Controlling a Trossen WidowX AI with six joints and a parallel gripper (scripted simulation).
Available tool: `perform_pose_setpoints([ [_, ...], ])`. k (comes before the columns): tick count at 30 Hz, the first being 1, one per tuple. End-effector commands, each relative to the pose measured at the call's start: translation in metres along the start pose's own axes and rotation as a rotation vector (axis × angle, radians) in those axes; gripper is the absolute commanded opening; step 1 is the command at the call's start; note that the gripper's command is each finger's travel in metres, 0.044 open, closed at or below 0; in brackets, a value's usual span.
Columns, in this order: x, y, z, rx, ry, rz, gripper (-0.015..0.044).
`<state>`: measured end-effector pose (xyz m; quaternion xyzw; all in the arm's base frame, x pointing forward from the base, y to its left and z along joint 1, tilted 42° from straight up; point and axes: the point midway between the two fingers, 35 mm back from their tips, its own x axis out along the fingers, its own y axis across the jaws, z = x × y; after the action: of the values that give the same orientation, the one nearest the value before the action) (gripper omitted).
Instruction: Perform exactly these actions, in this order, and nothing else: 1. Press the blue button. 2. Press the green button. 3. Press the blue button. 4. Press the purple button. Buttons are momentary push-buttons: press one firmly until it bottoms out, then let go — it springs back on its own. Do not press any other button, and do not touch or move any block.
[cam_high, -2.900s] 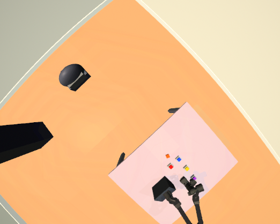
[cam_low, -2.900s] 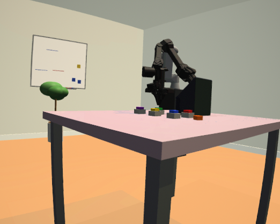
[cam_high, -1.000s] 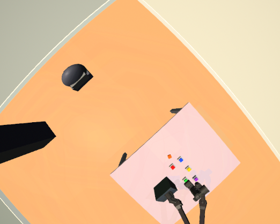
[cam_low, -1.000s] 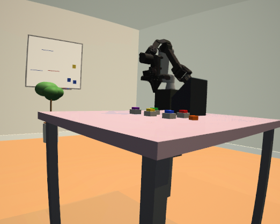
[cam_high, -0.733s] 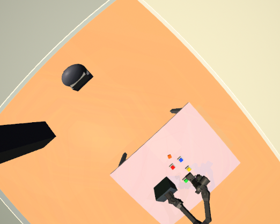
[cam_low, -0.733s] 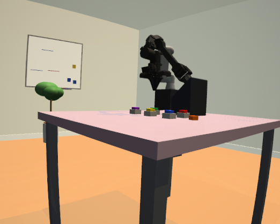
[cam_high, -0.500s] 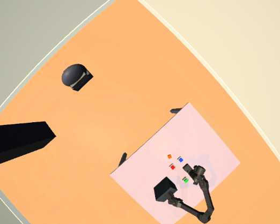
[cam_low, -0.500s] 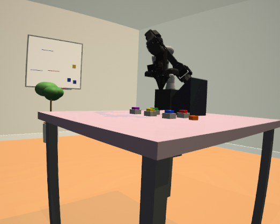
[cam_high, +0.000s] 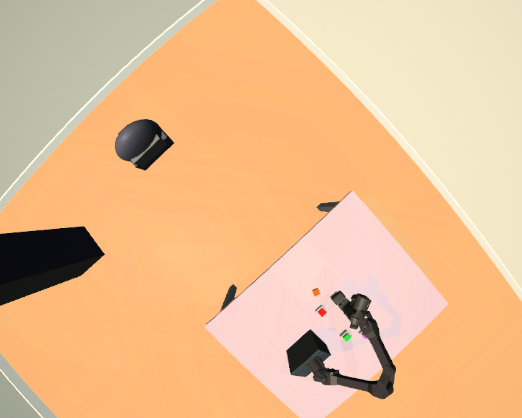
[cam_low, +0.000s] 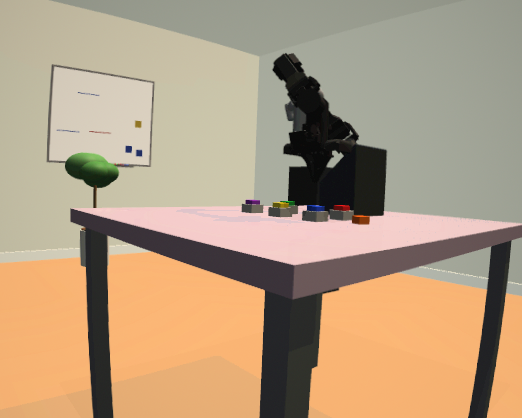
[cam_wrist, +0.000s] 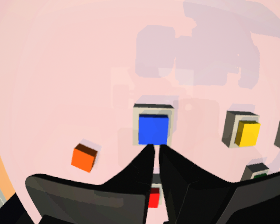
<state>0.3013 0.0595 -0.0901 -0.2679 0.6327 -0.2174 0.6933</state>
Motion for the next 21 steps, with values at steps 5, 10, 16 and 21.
perform_pose_setpoints([
  [5,0.034,-0.002,-0.009,-0.017,0.023,-0.017,0.002],
  [10,0.041,-0.002,-0.009,-0.017,0.023,-0.017,0.002],
  [16,0.051,-0.002,-0.009,-0.017,0.023,-0.018,0.002],
  [21,0.059,-0.003,-0.009,-0.017,0.023,-0.018,0.002],
])
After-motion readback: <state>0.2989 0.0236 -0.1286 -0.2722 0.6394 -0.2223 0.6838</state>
